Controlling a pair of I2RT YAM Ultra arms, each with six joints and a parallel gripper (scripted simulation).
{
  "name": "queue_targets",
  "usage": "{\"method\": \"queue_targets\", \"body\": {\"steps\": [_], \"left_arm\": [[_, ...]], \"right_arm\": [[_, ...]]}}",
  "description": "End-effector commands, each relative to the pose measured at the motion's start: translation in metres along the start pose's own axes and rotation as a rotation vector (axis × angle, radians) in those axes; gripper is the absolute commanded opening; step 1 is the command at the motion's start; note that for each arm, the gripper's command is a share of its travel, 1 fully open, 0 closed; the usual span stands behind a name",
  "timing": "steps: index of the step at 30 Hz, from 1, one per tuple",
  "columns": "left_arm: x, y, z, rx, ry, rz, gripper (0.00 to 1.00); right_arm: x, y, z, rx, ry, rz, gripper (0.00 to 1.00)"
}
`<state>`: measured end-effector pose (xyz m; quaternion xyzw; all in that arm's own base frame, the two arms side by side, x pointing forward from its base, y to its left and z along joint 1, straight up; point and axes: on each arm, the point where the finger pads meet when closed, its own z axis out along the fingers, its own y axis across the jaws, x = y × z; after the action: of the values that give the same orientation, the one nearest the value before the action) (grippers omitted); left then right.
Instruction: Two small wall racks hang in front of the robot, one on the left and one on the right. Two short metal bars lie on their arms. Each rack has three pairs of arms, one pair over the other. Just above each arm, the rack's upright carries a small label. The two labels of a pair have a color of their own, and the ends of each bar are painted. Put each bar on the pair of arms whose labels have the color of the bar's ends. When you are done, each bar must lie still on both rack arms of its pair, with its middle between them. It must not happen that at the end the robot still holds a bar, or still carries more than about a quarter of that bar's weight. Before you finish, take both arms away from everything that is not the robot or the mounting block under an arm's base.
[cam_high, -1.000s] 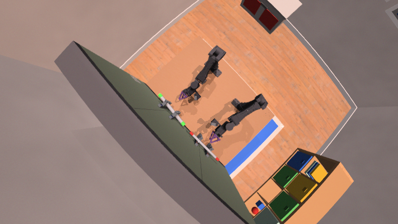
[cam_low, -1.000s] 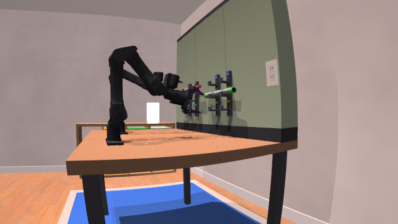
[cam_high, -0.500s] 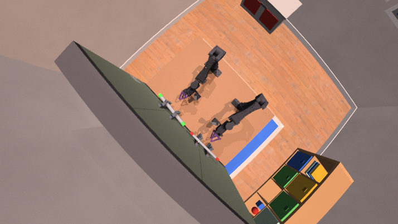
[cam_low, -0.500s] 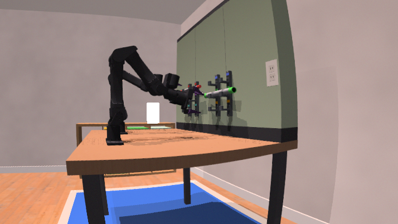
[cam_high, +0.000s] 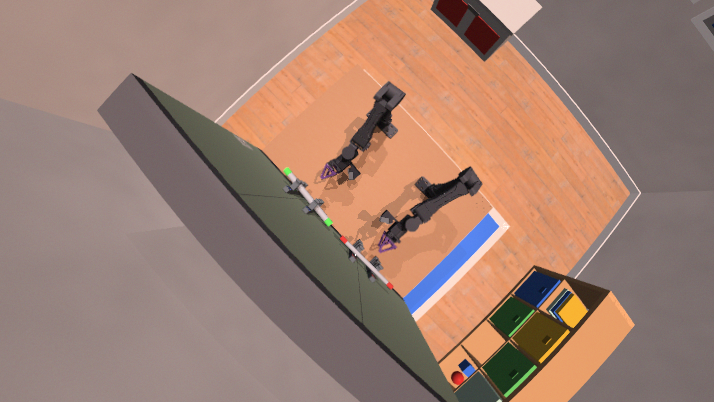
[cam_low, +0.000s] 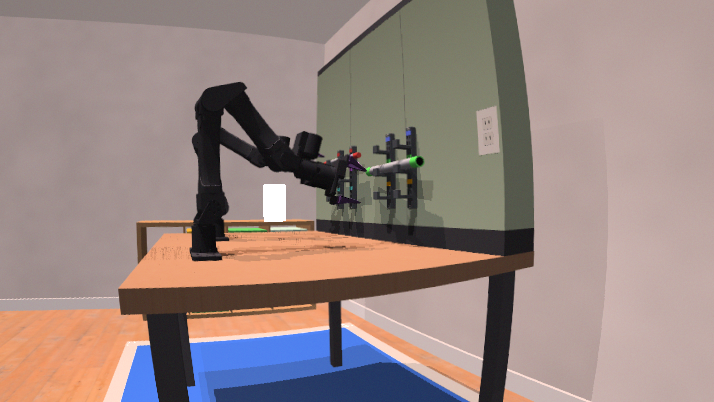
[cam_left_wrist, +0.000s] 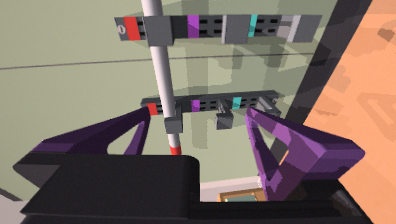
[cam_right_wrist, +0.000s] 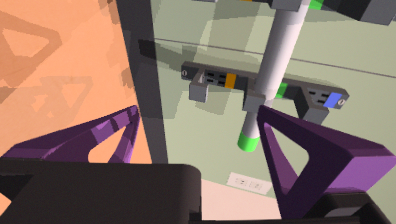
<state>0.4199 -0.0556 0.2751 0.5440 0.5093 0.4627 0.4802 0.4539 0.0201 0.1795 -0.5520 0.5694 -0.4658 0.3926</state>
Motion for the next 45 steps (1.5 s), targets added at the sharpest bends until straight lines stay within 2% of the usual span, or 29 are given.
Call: {"method": "queue_targets", "body": {"steps": [1, 45], "left_arm": [[-0.002, 0.023, -0.009, -0.079, -0.004, -0.012, 1.0], [-0.001, -0.015, -0.028, -0.08, -0.001, -0.013, 1.0]], "right_arm": [[0.0, -0.016, -0.006, 0.038, 0.001, 0.02, 1.0], [0.0, -0.014, -0.006, 0.029, 0.004, 0.018, 1.0]]}}
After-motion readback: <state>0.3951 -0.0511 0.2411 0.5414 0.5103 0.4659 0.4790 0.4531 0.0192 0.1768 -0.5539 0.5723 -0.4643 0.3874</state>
